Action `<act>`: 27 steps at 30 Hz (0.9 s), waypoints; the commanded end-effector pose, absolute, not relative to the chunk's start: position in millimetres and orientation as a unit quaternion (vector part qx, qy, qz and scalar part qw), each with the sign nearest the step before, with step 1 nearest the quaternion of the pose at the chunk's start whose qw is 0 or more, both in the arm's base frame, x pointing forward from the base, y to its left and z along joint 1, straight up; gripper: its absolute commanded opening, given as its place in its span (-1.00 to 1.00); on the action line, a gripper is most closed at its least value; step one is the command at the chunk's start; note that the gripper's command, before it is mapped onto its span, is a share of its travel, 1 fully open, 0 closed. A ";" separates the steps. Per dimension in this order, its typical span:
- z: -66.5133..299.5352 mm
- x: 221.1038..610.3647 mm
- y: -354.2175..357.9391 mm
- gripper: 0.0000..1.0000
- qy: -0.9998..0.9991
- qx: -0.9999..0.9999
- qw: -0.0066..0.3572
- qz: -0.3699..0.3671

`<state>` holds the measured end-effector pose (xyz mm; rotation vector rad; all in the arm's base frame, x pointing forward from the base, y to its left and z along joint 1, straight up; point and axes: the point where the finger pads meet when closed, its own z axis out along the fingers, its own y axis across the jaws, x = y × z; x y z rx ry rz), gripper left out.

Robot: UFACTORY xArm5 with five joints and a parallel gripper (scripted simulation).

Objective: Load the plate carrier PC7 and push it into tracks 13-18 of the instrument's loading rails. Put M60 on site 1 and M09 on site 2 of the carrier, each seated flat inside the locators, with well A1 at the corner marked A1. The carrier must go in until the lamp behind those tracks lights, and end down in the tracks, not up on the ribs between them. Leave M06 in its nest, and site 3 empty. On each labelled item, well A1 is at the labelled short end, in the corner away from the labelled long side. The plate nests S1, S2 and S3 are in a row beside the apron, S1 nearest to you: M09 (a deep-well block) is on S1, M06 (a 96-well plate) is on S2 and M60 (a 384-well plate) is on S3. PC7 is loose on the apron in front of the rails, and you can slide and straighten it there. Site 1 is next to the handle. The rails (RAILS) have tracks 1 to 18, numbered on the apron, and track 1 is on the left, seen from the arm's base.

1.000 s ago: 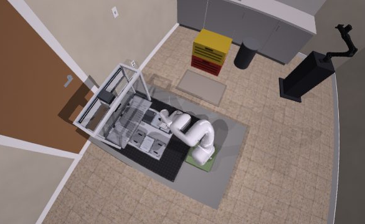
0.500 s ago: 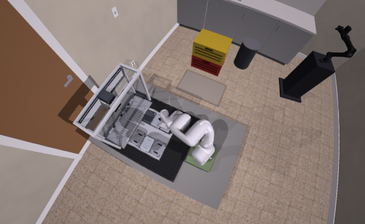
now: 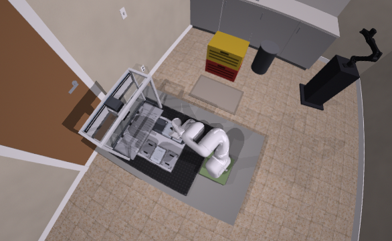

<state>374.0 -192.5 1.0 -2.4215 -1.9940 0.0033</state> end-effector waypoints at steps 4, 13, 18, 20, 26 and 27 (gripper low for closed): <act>-1.5 375.2 -193.0 -1.00 -0.636 -0.772 0.001 0.000; -1.5 375.2 -193.0 -1.00 -0.636 -0.772 0.001 0.000; -1.5 375.2 -193.0 -1.00 -0.636 -0.772 0.001 0.000; -1.5 375.2 -193.0 -1.00 -0.636 -0.772 0.001 0.000; -2.1 375.2 -193.0 1.00 -0.636 -0.772 0.001 0.000; -2.1 375.2 -193.0 1.00 -0.636 -0.772 0.001 0.000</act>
